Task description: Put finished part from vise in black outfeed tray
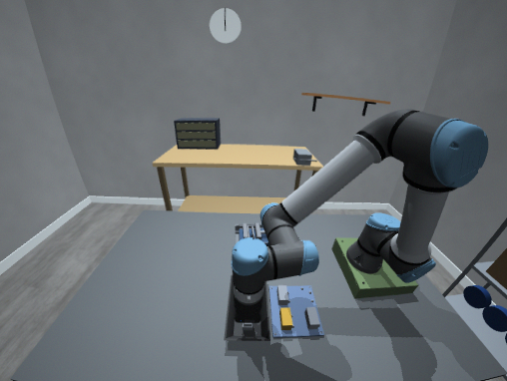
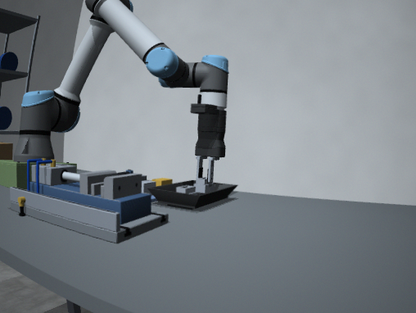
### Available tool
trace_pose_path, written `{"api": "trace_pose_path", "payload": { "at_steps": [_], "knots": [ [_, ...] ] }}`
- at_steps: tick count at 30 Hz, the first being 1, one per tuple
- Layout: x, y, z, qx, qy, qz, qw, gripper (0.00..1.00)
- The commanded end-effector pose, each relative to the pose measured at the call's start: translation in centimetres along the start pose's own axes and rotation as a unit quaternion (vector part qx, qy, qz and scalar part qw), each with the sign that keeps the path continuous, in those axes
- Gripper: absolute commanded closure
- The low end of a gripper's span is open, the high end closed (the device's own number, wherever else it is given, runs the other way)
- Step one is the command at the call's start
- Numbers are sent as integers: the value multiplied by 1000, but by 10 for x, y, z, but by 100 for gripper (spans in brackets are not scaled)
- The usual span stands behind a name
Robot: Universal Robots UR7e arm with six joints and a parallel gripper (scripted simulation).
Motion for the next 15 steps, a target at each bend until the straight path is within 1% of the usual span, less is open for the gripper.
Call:
{"api": "trace_pose_path", "payload": {
  "at_steps": [1, 15],
  "knots": [
    [0, -1, 0, 0, 0, -1, 1000, 100],
    [0, -7, 0, 0, 0, -1, 1000, 100]
  ]
}}
Point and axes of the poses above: the point where the finger pads meet when closed, its own y axis back along the fingers, its own x axis across the jaws, z = x × y, the point moved 5 cm from there along y, back along the fingers, and after that the axes turned 9 degrees about -y, right-handed, at the moved point
